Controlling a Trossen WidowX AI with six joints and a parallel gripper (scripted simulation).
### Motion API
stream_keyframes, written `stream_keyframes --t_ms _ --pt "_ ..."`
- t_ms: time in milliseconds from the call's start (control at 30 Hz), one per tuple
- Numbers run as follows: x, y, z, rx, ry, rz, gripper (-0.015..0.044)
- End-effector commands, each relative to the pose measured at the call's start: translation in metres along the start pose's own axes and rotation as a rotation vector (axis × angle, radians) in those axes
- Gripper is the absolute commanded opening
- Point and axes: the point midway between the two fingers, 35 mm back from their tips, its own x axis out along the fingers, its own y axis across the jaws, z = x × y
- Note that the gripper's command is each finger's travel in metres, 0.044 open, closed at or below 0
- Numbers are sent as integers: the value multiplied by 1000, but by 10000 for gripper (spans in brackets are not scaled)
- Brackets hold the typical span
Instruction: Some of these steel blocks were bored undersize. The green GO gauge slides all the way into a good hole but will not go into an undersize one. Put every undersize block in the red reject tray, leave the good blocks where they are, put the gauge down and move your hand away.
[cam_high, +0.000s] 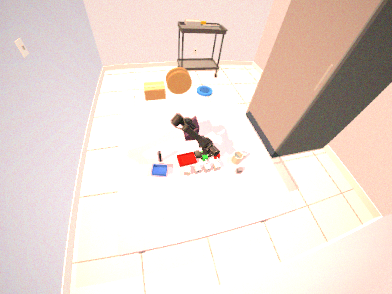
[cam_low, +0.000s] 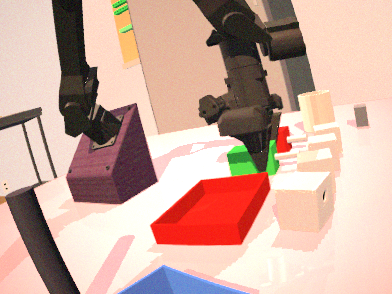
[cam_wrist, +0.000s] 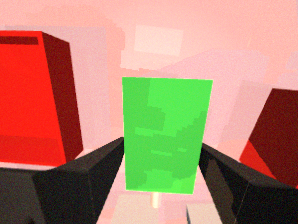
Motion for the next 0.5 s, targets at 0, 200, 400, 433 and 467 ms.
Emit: stream_keyframes --t_ms 0,200,400,433,467 --pt "6 1 3 -9 -4 7 300" --pt "7 1 2 -1 -1 1 247" --pt "7 1 2 -1 -1 1 208" --pt "7 1 2 -1 -1 1 201" --pt "7 1 2 -1 -1 1 194"
